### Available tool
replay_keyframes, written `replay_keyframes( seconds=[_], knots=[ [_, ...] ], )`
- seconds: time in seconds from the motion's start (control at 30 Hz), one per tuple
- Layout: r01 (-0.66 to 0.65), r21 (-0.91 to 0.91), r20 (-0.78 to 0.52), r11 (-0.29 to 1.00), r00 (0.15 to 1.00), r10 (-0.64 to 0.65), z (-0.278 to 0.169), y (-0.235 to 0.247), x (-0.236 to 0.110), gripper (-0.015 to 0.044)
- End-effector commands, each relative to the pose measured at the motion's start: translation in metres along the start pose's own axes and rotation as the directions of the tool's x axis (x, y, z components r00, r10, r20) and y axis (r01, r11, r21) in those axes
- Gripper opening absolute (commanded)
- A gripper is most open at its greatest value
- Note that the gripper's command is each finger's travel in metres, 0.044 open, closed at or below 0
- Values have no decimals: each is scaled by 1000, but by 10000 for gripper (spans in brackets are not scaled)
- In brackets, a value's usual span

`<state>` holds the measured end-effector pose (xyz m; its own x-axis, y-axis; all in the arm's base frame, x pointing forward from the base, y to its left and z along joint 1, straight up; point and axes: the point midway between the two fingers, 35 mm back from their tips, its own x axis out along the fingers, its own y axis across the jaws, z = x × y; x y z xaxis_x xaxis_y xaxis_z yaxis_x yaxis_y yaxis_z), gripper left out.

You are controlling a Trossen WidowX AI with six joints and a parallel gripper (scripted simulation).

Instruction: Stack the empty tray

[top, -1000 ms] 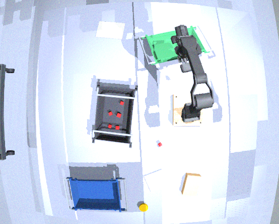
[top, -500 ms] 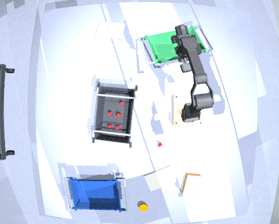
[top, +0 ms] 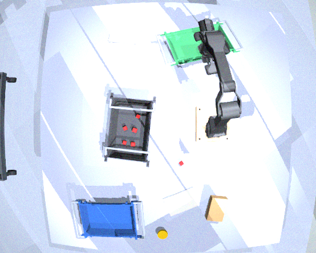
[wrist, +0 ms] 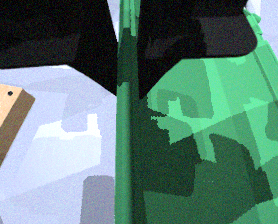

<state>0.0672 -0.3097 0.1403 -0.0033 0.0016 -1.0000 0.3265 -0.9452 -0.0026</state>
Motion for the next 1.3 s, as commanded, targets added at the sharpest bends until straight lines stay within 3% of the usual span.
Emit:
replay_keyframes(
  seconds=[0.0,0.3,1.27],
  knots=[
    [-32,1,3,999,999,32,1,8,-22,0],
    [-32,1,3,999,999,32,1,12,-53,0],
    [-32,-6,3,999,999,32,-1,13,-53,0]
  ],
)
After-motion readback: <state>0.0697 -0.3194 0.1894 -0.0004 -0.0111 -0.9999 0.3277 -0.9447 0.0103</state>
